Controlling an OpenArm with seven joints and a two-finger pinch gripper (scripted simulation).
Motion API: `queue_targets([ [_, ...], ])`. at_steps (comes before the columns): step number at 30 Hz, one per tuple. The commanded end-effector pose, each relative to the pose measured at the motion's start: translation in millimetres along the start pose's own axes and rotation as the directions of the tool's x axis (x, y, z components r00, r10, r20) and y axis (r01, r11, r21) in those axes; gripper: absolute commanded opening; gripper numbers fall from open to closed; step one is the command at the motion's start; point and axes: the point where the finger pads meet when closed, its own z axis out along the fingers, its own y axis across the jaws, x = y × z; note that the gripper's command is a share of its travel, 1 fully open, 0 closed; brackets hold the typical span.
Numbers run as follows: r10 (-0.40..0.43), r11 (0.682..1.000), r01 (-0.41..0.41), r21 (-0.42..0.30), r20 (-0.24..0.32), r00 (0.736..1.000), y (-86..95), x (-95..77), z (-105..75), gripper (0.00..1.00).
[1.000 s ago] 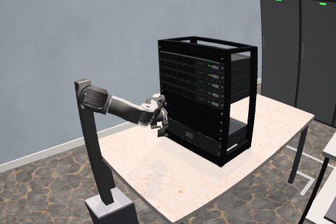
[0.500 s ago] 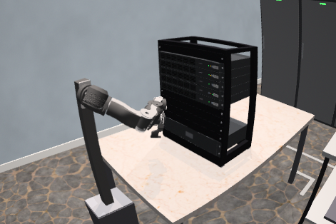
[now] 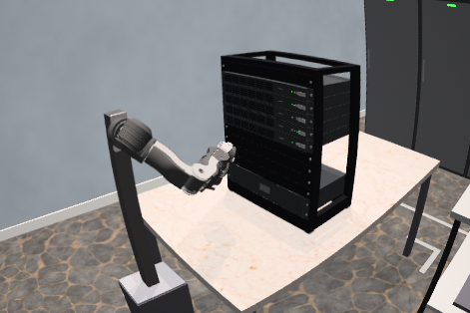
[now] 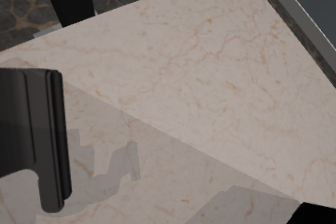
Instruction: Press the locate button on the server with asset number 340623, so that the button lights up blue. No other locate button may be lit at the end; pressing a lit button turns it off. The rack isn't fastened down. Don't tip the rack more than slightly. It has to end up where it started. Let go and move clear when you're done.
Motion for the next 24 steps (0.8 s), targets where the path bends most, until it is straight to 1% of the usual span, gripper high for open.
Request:
queue_targets([
  [1, 0.033, 0.997, -0.035, -0.065, -0.02, 0.999, 7.7, 2.9, -2.5, 0.6],
  [4, 0.095, 0.981, -0.104, -0.161, -0.06, 0.994, 15.1, 5.1, -8.0, 0.6],
  [6, 0.135, 0.962, -0.152, -0.225, -0.089, 0.987, 20.0, 5.6, -12.9, 0.6],
  [8, 0.135, 0.962, -0.152, -0.225, -0.089, 0.987, 20.0, 5.6, -12.9, 0.6],
  [11, 0.194, 0.921, -0.227, -0.316, -0.133, 0.972, 26.9, 4.9, -22.1, 0.6],
  [14, 0.25, 0.864, -0.302, -0.402, -0.178, 0.952, 32.9, 2.3, -33.5, 0.6],
  [17, 0.301, 0.793, -0.374, -0.48, -0.225, 0.927, 37.6, -2.1, -46.8, 0.6],
  [20, 0.347, 0.71, -0.441, -0.55, -0.272, 0.898, 40.8, -8.1, -61.7, 0.6],
  [23, 0.387, 0.616, -0.5, -0.609, -0.318, 0.865, 42.3, -15.4, -77.9, 0.6],
  [24, 0.387, 0.616, -0.5, -0.609, -0.318, 0.865, 42.3, -15.4, -77.9, 0.6],
])
